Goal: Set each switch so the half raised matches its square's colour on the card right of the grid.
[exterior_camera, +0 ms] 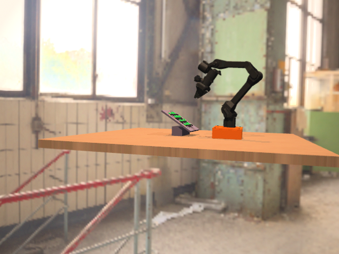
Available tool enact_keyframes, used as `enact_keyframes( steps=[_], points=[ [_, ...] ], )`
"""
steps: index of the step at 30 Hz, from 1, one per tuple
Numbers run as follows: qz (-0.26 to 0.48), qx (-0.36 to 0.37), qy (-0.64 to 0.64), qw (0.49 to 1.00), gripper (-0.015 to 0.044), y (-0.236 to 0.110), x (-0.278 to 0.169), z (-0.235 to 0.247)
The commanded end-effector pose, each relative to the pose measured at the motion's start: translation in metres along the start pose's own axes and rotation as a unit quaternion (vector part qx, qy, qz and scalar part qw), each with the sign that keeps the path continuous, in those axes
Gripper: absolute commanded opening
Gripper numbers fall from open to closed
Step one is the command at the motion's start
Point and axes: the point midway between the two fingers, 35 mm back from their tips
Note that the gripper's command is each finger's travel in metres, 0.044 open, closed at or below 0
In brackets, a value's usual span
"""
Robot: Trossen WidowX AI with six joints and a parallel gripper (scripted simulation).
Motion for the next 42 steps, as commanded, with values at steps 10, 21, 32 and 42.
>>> enact_keyframes(
  steps=[10,21,32,42],
  points=[
    [0.009,0.012,0.018,1.0,0.0137,0.081,0.048,0.063],
    [-0.005,0.014,0.022,1.0,0.0,0.126,0.051,0.081],
    [-0.007,0.014,0.022,1.0,0.0,0.139,0.05,0.081],
    [-0.007,0.014,0.022,1.0,0.0,0.151,0.05,0.082]
  ],
)
Point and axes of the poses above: the point midway between the two fingers, 35 mm back from their tips, its own y axis out along the fingers, its own z axis across the jaws, x = y × z
